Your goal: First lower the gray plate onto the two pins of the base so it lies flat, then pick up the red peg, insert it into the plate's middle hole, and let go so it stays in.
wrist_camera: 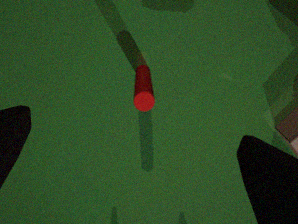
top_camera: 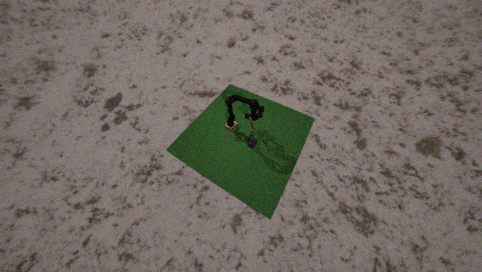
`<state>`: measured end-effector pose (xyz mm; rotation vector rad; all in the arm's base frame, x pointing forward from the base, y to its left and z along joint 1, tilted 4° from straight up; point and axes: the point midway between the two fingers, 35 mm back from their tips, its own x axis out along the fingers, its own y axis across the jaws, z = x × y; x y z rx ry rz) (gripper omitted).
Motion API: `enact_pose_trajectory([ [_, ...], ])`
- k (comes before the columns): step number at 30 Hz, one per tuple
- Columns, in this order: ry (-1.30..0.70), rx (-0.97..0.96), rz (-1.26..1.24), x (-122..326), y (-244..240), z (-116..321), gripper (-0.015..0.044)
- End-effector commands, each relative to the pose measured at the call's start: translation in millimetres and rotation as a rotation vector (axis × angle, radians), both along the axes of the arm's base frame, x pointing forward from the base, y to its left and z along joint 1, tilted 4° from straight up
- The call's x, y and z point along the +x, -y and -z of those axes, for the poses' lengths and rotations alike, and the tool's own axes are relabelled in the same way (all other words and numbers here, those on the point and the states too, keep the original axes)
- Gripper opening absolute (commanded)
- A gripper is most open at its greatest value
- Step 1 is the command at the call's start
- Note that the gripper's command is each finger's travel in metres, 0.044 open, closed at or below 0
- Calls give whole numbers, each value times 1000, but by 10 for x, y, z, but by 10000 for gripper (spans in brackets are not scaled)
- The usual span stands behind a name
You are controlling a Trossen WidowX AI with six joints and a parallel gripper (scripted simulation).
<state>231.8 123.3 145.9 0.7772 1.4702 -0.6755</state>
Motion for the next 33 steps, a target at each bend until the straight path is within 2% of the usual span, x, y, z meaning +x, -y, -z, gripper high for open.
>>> enact_pose_trajectory([
  [1, -11, 3, 106, -86, -33, 19, 440],
  [7, -11, 3, 106, -84, -35, 41, 440],
  [10, -11, 3, 106, -85, -52, 279, 440],
  [18, -11, 3, 106, -91, -73, 439, 440],
  [33, -11, 3, 106, -81, -94, 623, 440],
])
